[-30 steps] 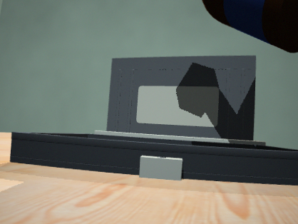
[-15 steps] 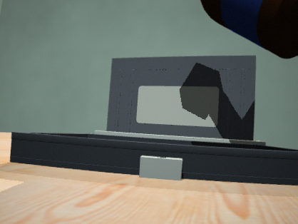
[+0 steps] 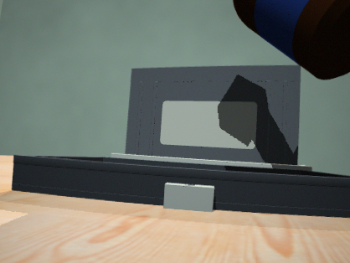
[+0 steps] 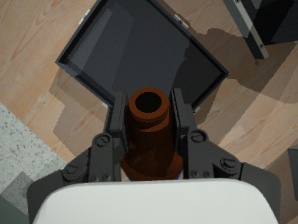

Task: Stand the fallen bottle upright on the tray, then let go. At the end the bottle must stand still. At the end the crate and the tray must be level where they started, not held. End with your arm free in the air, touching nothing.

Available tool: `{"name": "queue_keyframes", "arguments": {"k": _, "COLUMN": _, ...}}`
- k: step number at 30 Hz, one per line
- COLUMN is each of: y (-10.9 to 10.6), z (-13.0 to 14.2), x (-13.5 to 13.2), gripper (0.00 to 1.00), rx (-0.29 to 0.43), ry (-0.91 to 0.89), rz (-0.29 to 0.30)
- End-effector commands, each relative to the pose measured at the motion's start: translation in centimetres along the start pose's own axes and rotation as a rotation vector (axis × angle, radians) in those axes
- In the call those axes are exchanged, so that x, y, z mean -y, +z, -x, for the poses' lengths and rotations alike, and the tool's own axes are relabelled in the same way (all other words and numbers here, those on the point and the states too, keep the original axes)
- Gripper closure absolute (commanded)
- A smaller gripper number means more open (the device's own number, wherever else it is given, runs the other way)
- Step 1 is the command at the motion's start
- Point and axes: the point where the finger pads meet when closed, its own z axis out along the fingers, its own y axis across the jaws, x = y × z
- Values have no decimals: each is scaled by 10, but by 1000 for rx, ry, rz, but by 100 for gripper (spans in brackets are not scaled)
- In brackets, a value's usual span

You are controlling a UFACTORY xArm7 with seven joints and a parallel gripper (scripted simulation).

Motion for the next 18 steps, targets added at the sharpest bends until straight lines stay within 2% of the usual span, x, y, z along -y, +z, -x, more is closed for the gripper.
{"name": "queue_keyframes", "arguments": {"k": 1, "y": -1, "z": 0, "x": 1, "gripper": 100, "rx": -17, "ry": 1, "rz": -3}}
{"name": "queue_keyframes", "arguments": {"k": 18, "y": -1, "z": 0, "x": 1, "gripper": 100, "rx": -25, "ry": 1, "rz": -3}}
